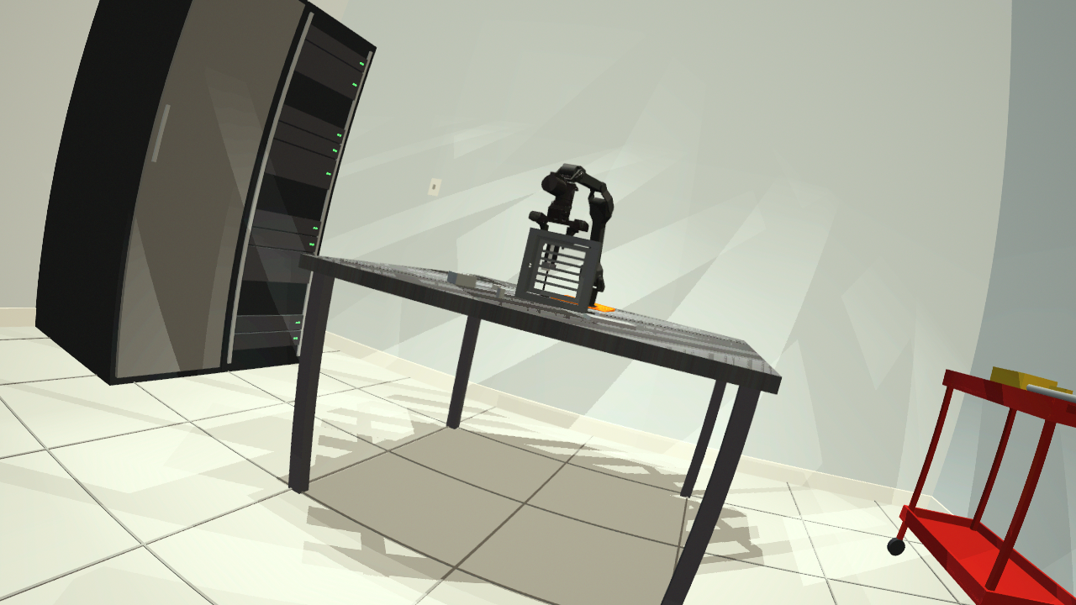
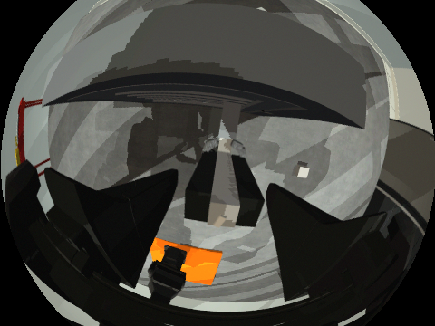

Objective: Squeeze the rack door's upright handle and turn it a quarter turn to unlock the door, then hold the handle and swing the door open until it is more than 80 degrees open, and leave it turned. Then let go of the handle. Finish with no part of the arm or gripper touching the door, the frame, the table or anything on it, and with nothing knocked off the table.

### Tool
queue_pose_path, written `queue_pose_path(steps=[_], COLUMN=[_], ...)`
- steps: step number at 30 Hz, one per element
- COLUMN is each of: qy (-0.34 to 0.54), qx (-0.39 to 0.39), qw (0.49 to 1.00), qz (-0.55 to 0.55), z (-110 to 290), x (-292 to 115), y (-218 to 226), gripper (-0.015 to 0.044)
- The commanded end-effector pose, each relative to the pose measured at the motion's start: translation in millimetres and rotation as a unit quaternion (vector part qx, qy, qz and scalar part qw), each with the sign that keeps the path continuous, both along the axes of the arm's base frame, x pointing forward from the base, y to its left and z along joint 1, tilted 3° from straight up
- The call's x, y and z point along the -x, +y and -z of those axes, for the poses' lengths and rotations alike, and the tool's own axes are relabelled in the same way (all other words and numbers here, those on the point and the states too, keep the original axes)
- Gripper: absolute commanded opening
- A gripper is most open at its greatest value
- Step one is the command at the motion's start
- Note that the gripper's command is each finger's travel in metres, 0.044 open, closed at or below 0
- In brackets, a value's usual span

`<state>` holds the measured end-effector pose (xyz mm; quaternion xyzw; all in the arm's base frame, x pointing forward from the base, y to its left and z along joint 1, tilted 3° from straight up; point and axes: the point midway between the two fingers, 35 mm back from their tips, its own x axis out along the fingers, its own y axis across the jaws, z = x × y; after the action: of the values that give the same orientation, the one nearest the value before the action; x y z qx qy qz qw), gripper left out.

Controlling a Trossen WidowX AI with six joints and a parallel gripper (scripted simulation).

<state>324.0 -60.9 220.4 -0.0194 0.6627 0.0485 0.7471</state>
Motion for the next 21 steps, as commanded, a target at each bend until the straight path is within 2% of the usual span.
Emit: queue_pose_path(steps=[1, 7, 15, 21], qy=[0.014, 0.025, 0.025, 0.025], qx=[0.004, 0.007, 0.007, 0.007], qw=[1.0, 1.0, 1.0, 1.0], qz=[0.0, -0.001, -0.001, -0.001], z=[9.9, 17.0, 17.0, 17.0], x=[-0.8, -1.3, -1.3, -1.3], y=[0.4, 1.0, 1.0, 1.0], gripper=[0.0296, 0.0296, 0.0086, 0.0046])
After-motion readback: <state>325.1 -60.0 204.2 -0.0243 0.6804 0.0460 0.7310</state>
